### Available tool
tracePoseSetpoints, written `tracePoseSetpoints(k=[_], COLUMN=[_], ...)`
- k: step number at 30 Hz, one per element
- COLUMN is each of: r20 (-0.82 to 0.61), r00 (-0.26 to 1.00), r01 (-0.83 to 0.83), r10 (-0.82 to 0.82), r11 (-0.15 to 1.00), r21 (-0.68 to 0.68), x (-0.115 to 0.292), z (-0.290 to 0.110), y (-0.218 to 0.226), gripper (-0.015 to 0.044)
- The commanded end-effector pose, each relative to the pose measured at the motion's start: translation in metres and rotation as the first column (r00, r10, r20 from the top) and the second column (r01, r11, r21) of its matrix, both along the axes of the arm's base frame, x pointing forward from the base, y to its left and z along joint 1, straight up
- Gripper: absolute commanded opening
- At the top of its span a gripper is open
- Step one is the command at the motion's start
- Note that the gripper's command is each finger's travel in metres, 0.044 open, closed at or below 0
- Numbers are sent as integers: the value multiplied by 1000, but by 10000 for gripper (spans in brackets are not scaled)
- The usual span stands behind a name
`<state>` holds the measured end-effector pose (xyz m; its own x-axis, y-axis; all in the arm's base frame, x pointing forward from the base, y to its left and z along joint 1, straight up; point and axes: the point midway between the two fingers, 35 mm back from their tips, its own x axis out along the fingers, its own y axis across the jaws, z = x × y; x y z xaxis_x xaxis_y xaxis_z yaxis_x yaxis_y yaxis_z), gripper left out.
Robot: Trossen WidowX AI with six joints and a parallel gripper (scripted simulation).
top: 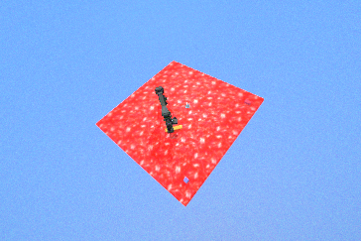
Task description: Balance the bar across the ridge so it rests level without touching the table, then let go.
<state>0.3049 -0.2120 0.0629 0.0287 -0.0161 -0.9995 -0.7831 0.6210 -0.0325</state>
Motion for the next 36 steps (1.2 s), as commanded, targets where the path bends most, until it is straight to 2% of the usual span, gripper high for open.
tracePoseSetpoints(k=[1, 30, 36], r20=[5, 3, 4], r00=[1000, 1000, 1000], r01=[-1, -3, 1], r10=[1, 3, -1], r11=[1000, 1000, 1000], r21=[-4, -6, -5], x=[2, -3, 0], z=[12, 87, 91], y=[-1, 1, 11], gripper=[0, 0, 0])
